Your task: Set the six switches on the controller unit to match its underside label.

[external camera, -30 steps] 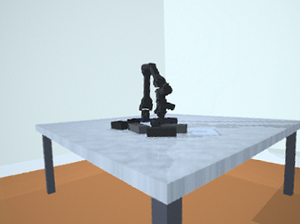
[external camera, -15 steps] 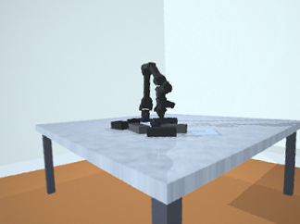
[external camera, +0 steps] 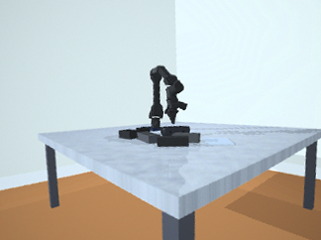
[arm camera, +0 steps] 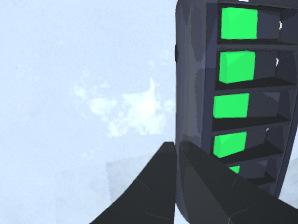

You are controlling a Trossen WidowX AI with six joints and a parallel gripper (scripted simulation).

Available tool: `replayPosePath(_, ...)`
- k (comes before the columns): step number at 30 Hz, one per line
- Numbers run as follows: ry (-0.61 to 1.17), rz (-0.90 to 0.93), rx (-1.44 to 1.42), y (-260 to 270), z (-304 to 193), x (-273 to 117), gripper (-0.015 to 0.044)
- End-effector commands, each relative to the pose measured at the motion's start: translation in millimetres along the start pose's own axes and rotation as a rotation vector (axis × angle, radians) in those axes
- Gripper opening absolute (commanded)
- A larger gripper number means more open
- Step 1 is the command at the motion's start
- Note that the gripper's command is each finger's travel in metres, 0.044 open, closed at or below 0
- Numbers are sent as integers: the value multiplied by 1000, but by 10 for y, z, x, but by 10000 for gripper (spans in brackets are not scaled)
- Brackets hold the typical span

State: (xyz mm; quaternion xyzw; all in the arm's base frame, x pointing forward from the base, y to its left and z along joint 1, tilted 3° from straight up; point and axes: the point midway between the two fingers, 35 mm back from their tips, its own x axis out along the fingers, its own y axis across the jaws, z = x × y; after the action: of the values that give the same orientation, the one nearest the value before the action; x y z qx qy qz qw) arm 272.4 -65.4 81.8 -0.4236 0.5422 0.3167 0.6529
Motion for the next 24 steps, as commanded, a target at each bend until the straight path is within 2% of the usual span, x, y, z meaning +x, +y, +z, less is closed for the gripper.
replayPosePath(1, 4, 16, -2, -52, -40, -22, 79)
replayPosePath(15, 7, 181, -4, -549, -527, -236, 440)
replayPosePath(24, 6, 189, -4, -563, -554, -187, 440)
